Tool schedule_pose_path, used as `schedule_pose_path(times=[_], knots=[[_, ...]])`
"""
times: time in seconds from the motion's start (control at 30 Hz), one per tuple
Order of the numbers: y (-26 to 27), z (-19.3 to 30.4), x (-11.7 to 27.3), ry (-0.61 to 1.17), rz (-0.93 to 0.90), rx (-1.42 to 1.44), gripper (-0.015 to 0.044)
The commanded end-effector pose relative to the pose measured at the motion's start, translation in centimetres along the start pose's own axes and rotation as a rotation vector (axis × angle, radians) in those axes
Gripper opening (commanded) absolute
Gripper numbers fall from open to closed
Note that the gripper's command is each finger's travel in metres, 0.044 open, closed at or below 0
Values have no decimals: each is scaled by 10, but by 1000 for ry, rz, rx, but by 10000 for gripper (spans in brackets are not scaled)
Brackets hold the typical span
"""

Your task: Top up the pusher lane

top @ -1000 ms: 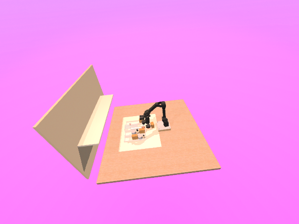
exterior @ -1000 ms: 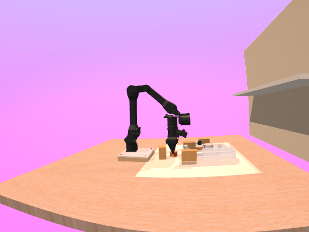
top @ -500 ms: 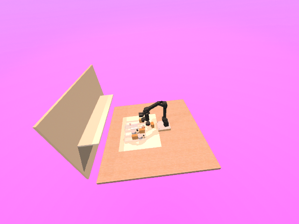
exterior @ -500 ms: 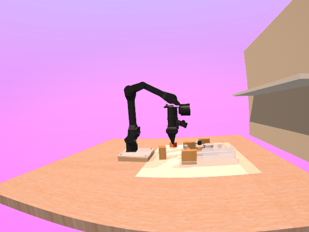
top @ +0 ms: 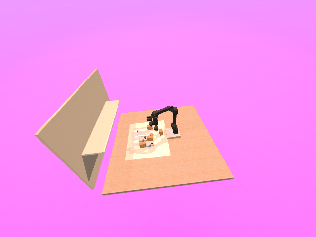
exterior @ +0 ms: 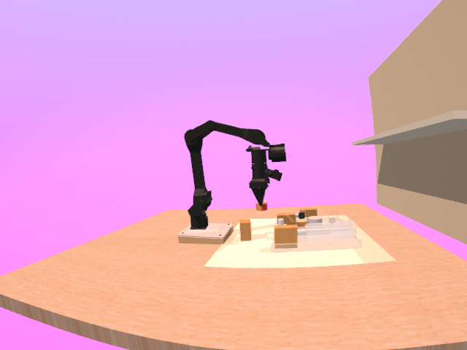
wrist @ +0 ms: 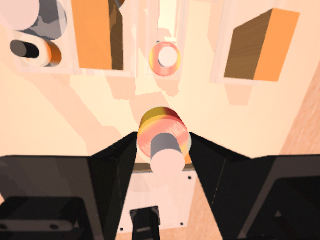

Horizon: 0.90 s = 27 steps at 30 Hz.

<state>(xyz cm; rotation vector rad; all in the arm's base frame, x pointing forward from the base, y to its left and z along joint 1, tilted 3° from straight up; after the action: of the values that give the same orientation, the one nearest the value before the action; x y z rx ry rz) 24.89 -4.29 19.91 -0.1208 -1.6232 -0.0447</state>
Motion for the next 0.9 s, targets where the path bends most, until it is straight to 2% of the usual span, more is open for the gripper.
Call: schedule_pose_path(times=[0.0, 0.13, 0.6, 0.87], knots=[[-4, -12, -20, 1, -1, -7, 0], [-8, -22, -41, 0, -1, -11, 0], [-8, -22, -65, 0, -1, -11, 0], [-8, -23, -66, 0, -1, -11, 0]])
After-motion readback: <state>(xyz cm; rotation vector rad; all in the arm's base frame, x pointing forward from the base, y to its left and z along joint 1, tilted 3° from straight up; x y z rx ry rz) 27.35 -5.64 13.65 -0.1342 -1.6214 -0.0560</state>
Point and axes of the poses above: the point midway between the two fingers, 35 mm back from their tips, its own x axis back along the fingers, its own y axis across the jaws, z = x × y, the point moved 6 cm from there along x, back along the fingers, and after that the axes turned 2 degrees about x, right-handed, at the moved point
